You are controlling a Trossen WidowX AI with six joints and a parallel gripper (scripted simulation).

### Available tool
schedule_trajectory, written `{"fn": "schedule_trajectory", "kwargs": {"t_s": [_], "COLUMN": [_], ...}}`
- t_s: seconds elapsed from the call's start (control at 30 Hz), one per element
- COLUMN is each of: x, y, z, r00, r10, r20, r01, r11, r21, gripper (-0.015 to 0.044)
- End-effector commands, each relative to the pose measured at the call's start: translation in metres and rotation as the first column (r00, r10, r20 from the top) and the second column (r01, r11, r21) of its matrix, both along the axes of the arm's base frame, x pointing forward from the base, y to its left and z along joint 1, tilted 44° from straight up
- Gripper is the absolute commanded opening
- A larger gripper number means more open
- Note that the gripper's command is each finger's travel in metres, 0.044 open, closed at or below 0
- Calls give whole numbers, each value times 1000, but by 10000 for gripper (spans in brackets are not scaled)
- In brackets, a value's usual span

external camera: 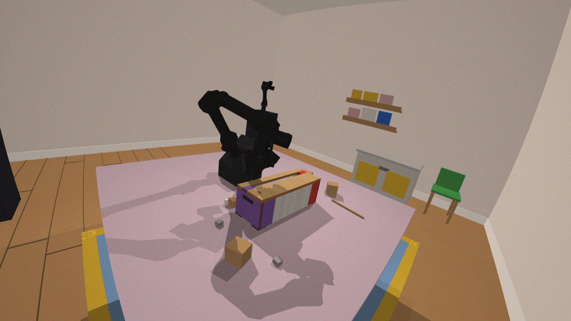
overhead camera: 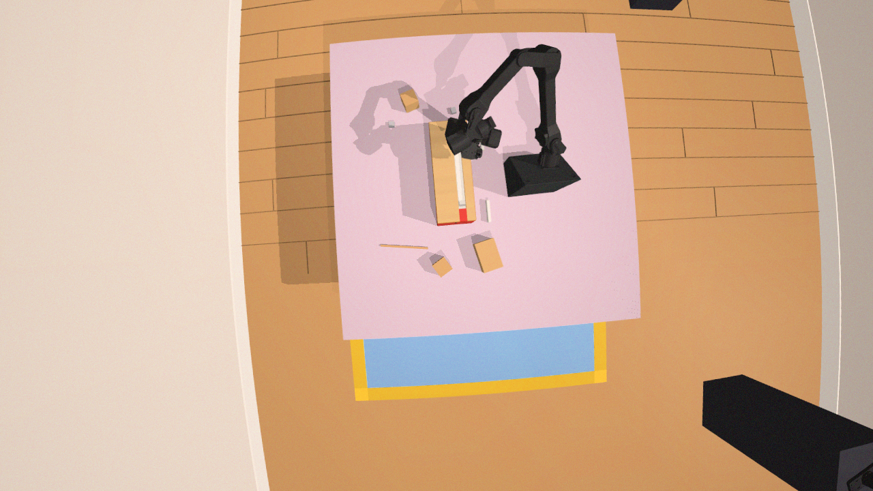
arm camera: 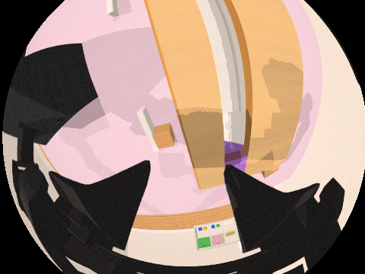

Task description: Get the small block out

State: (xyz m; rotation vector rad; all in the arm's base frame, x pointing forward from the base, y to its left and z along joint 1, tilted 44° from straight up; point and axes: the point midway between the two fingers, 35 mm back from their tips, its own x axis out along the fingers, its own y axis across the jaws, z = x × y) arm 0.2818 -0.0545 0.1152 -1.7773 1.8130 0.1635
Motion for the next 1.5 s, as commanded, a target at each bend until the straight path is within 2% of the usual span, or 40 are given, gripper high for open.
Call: {"fn": "schedule_trajectory", "kwargs": {"t_s": [0.0, 0.13, 0.27, 0.37, 0.43, 0.6, 0.77, 0.93, 1.07, 1.27, 1.47], "x": [-6, -11, -16, -19, -21, -25, -28, -31, -33, -36, -39], "y": [-4, -7, -11, -14, -16, -18, -21, -23, -24, -26, -28], "z": [6, 10, 15, 19, 21, 24, 28, 32, 35, 39, 44], "r00": [884, 564, 117, -217, -353, -624, -821, -917, -919, -797, -552], "r10": [-243, -483, -653, -705, -710, -663, -549, -380, -216, 56, 325], "r20": [399, 670, 748, 675, 609, 415, 154, -118, -329, -602, -768], "r01": [201, 332, 353, 297, 250, 123, -47, -228, -374, -581, -739], "r11": [969, 875, 731, 611, 555, 440, 335, 260, 222, 204, 237], "r21": [144, 352, 584, 734, 793, 889, 941, 938, 900, 788, 631], "gripper": [285, 285, 285, 285, 285, 285, 285, 285, 285, 285, 285]}}
